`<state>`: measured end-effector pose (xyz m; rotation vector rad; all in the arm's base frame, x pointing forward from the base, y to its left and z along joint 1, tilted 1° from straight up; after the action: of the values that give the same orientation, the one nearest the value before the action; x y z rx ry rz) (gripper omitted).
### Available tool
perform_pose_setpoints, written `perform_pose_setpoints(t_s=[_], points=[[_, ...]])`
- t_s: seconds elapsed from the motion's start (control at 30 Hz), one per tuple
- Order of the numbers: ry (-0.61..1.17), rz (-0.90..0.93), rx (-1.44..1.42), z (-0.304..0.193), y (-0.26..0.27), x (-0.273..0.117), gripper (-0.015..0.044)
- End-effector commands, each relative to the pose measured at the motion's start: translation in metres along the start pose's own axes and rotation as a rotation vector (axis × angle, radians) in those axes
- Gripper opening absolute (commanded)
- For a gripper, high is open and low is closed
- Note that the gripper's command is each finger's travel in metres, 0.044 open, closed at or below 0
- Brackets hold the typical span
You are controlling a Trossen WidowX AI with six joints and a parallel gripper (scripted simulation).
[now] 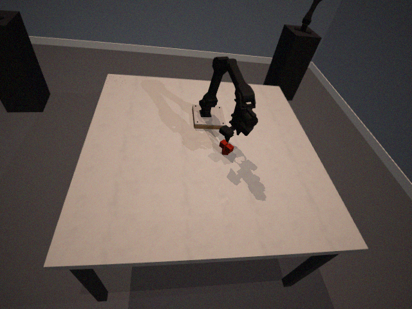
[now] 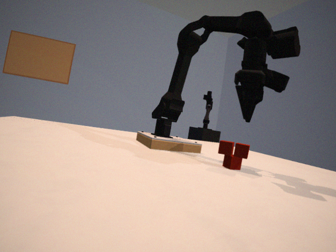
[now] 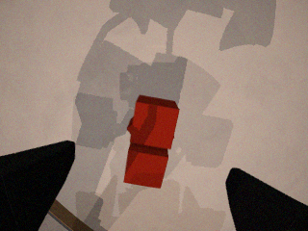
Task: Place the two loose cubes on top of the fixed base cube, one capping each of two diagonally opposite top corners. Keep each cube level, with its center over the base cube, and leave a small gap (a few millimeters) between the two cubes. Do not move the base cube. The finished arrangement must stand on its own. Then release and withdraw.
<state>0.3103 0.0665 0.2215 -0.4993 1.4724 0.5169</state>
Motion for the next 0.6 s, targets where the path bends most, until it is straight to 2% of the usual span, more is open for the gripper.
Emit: perform_pose_setpoints(t_s=[0.0,0.27,0.57], points=[[0.001,0.001,0.001,0.003,0.009,0.000,0.0400],[-0.001,0.011,0.001,0.022,0.117,-0.002,0.0400],[-0.001,0.011,0.001,0.022,0.119,-0.002,0.0400]])
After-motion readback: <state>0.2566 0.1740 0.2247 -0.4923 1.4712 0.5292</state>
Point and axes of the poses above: the point midway between the two fingers, 35 mm back from their tips, its own x axis out along the fingers, its own y axis across the jaws, z = x × y, the point moved 9 cm from there along -x, back along the fingers, and after that the axes turned 3 degrees about -x, right-handed, at the moved point
